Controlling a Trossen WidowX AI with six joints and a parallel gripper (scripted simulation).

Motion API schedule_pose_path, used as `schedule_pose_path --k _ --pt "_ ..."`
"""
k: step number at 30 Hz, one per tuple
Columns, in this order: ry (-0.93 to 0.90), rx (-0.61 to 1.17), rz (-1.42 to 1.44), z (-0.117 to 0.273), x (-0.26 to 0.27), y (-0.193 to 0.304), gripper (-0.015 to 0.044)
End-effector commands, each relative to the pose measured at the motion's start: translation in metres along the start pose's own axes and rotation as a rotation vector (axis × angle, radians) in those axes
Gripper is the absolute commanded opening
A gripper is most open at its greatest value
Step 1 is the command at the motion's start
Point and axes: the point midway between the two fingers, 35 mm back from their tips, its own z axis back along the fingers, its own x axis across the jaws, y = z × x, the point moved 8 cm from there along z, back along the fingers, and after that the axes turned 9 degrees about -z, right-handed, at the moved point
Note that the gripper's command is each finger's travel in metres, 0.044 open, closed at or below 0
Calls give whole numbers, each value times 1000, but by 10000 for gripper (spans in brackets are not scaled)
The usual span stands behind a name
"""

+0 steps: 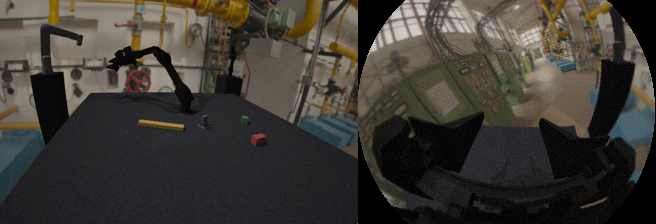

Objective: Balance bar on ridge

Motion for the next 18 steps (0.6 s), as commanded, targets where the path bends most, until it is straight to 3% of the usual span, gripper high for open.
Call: schedule_pose_path --k 1,4,18 --pt "2 1 2 0 0 0 374" --pt "30 9 28 -6 -1 5 315" --pt "22 160 171 -85 46 37 315"
